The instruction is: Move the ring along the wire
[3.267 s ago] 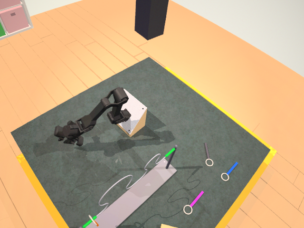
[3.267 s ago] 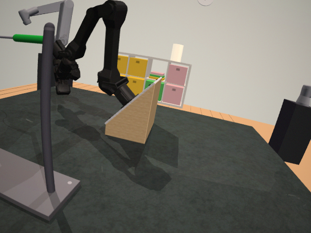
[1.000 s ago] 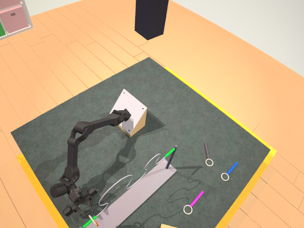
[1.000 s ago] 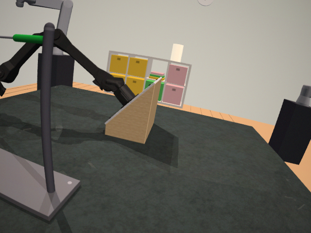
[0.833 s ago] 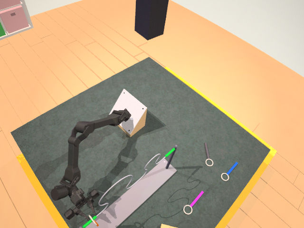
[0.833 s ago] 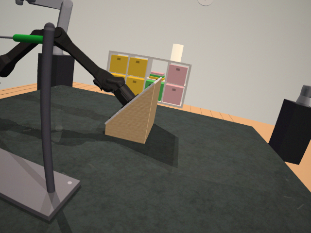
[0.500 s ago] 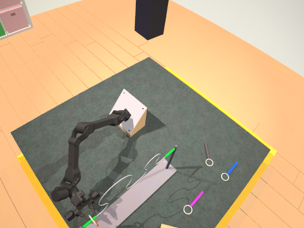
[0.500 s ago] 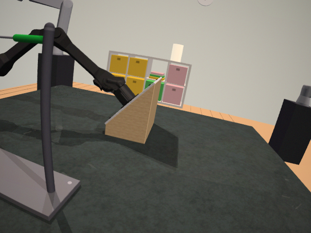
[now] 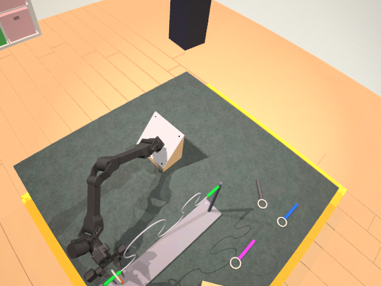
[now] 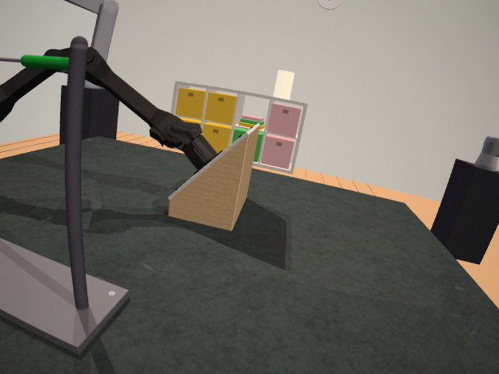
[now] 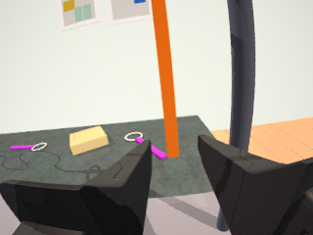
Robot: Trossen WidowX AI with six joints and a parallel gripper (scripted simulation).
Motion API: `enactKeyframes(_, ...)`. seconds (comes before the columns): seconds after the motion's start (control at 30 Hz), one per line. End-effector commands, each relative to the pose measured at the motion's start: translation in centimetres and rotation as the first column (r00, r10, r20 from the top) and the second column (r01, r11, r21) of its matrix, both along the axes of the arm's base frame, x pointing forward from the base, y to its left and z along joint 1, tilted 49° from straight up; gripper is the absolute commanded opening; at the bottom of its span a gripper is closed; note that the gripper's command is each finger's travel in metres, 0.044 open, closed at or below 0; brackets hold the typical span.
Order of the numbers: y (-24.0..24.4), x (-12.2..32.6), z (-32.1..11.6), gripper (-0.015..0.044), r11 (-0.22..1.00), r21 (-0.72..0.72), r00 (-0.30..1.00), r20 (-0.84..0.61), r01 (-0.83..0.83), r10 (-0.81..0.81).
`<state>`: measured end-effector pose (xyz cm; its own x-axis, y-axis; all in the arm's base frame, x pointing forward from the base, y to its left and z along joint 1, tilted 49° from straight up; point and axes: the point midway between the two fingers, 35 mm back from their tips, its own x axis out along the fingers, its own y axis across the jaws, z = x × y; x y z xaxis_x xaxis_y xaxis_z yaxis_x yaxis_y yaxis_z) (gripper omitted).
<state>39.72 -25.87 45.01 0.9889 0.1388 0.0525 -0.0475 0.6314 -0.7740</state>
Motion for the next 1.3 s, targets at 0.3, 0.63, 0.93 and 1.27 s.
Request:
enactKeyframes(0.3,0.5,2.0,0.5,0.0160,1.000,-0.009,1.000,0.008,0.000,0.000)
enactKeyframes(0.63,0.8,3.6,0.5,0.0160,1.000,-0.008,1.000,0.009,0.000,0.000)
enactKeyframes(0.93,1.0,4.6,0.5,0.0160,1.000,-0.007,1.000,0.009,0.000,0.000)
enactKeyframes(1.27,1.0,4.6,0.5,0.0160,1.000,-0.007,1.000,0.009,0.000,0.000)
